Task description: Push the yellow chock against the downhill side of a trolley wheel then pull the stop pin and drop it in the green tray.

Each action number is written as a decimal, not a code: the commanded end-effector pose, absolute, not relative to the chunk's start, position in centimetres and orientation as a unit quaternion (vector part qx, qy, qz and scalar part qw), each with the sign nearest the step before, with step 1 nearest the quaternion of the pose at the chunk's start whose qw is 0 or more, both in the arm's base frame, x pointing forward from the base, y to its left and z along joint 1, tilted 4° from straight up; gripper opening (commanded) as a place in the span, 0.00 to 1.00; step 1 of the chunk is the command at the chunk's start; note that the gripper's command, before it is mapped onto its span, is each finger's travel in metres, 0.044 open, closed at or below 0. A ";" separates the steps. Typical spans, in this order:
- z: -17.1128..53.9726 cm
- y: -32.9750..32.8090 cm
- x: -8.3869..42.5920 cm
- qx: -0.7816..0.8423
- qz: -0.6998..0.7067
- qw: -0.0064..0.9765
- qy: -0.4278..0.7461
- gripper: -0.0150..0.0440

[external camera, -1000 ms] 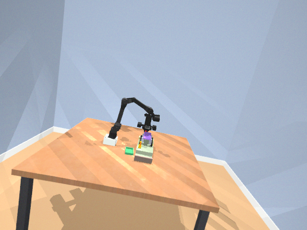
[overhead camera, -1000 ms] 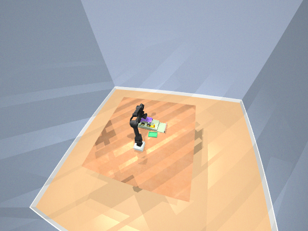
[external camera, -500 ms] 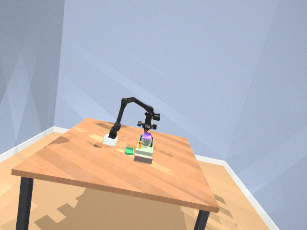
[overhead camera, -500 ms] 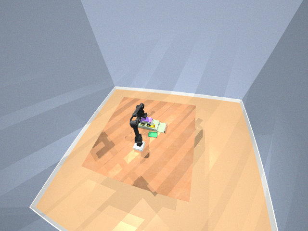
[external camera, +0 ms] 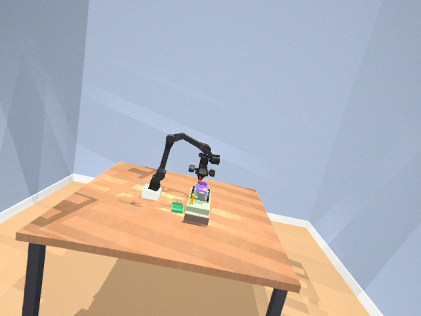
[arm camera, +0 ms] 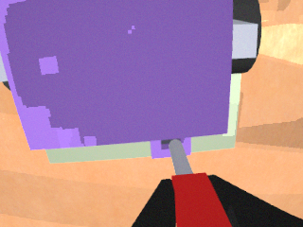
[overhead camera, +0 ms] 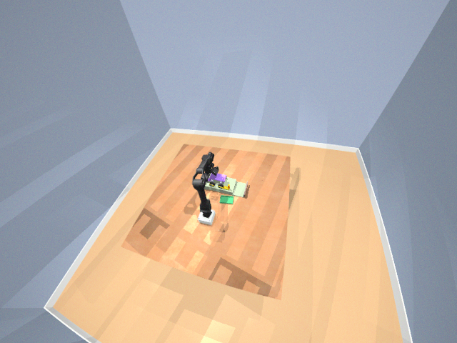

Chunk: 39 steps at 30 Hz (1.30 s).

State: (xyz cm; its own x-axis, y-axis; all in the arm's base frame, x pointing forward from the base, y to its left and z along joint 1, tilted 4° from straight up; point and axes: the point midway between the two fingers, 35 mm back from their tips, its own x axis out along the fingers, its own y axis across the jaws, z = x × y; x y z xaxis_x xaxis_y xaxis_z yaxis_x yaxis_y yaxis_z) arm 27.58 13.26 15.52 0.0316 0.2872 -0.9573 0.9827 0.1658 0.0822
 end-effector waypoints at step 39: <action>17.0 16.3 25.1 0.536 -0.356 0.479 0.597 0.25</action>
State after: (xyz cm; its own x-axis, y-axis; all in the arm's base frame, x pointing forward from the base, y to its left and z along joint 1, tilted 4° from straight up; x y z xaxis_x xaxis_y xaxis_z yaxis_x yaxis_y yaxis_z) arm 26.09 16.48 17.04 0.0295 0.3023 -0.9528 0.9808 0.1753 0.0860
